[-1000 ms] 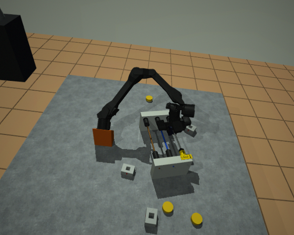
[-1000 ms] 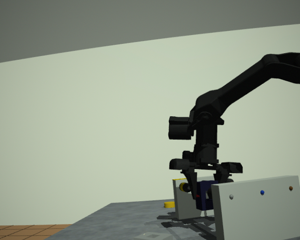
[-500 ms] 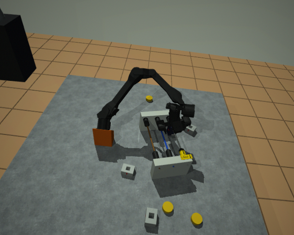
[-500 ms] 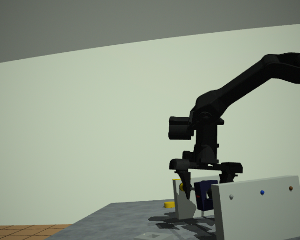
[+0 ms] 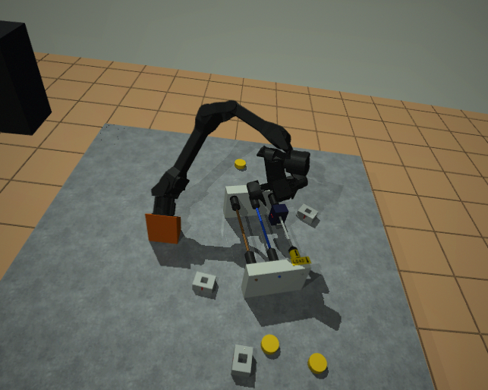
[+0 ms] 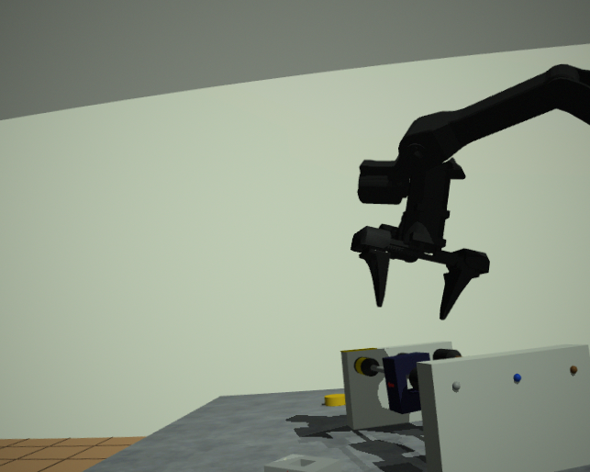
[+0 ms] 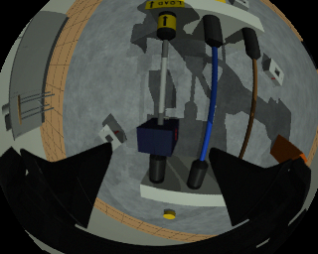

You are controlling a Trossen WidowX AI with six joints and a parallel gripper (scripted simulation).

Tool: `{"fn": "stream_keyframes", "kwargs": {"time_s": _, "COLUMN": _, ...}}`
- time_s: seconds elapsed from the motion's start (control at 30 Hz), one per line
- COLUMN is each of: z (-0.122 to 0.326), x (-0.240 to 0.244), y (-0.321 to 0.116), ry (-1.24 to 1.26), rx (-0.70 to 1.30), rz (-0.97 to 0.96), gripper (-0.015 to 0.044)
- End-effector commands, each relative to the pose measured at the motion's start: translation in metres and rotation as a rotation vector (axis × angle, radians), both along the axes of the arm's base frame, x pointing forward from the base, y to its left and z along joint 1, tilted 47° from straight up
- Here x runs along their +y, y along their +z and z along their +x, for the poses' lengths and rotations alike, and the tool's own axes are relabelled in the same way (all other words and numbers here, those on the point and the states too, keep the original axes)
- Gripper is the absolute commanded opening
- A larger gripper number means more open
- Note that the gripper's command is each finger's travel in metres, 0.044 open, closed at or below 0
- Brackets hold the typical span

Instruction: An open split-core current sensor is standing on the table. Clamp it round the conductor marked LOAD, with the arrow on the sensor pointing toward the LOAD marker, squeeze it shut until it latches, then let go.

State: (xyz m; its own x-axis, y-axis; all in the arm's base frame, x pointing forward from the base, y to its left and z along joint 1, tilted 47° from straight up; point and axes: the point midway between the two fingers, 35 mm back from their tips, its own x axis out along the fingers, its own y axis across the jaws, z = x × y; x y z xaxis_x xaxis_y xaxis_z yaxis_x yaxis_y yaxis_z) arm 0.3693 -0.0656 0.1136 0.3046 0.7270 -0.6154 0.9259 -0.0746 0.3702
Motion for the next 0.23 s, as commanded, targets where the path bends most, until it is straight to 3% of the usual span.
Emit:
{"fn": "stream_keyframes", "kwargs": {"time_s": 0.0, "z": -0.0014, "x": 0.0046, "y": 0.0052, "ry": 0.022, "rx": -0.010, "rz": 0.008, "gripper": 0.0440}}
{"fn": "stream_keyframes", "kwargs": {"time_s": 0.2, "z": -0.0010, "x": -0.0030, "y": 0.0033, "ry": -0.005, "rx": -0.007, "rz": -0.001, "gripper": 0.0440}}
